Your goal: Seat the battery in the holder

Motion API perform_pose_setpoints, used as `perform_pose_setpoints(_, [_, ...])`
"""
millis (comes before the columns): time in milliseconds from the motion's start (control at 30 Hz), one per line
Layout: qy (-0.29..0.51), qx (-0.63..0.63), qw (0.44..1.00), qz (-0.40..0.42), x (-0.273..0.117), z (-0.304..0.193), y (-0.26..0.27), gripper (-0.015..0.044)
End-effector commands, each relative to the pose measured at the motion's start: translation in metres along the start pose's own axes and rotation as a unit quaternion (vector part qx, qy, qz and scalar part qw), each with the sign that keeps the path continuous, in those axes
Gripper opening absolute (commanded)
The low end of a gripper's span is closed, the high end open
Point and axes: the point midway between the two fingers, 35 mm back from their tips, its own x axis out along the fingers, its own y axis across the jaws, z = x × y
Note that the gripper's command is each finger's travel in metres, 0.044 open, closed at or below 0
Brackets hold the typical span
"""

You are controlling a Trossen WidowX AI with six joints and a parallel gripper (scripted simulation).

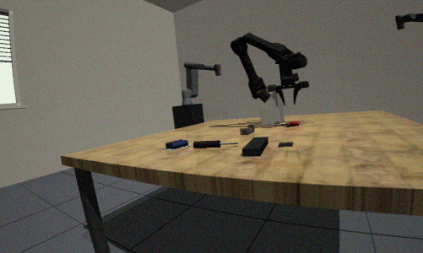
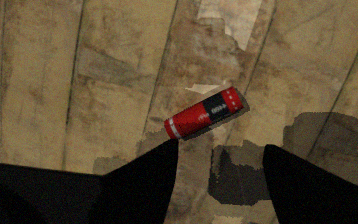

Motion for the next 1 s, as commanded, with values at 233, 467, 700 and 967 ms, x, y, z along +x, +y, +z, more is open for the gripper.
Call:
perform_pose_setpoints(233, [0.002, 0.49, 0.871, -0.009, 0.049, -0.014, 0.008, 0.0229])
perform_pose_setpoints(467, [0.002, 0.49, 0.871, -0.009, 0.049, -0.014, 0.008, 0.0229])
perform_pose_setpoints(700, [0.002, 0.49, 0.871, -0.009, 0.05, -0.014, 0.008, 0.0229])
perform_pose_setpoints(967, [0.002, 0.49, 0.872, -0.009, 0.063, -0.013, 0.008, 0.0229])
